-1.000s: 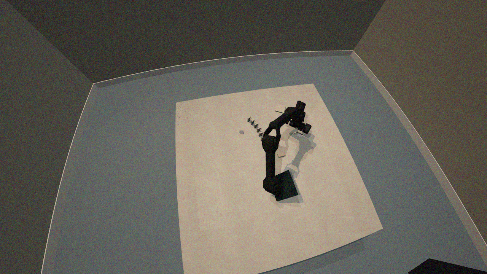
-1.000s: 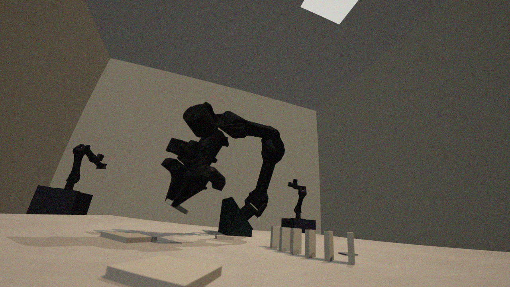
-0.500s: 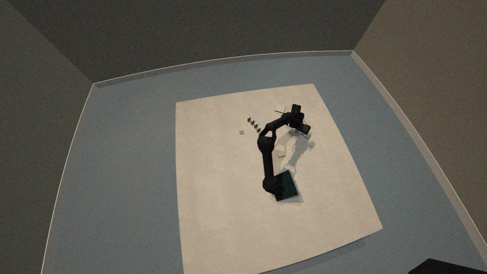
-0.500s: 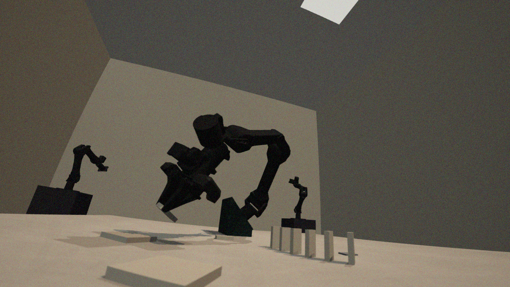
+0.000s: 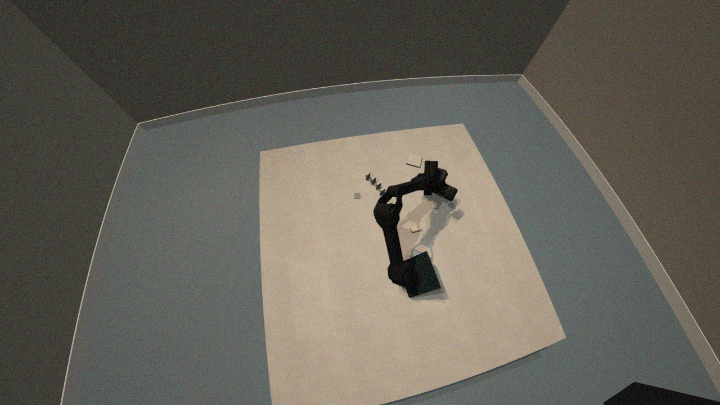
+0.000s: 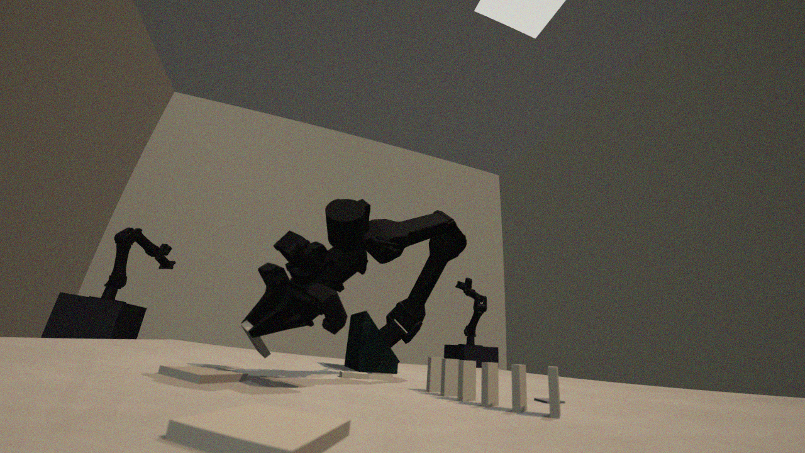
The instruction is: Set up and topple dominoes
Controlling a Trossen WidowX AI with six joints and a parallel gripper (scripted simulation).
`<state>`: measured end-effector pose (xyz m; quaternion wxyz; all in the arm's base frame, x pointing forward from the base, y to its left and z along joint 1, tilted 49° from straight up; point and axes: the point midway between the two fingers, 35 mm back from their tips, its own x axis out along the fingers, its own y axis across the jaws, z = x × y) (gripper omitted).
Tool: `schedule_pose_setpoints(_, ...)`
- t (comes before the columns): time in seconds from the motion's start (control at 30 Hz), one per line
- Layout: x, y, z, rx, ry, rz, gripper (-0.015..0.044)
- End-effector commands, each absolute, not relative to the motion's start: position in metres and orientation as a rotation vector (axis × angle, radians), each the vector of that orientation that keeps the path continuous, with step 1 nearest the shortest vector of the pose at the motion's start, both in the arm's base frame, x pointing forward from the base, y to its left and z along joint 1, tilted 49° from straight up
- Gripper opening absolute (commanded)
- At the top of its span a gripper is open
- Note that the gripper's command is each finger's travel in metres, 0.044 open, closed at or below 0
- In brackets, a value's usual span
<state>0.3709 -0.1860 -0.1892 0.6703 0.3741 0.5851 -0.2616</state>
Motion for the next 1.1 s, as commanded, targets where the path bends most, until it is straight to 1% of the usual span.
schedule_pose_setpoints(0.0, 0.370, -0.186, -0.188, 0.831, 1.274, -0.625, 0.0107)
schedule_pose_setpoints(1.07, 0.358, -0.169, -0.157, 0.776, 0.840, -0.781, 0.0107)
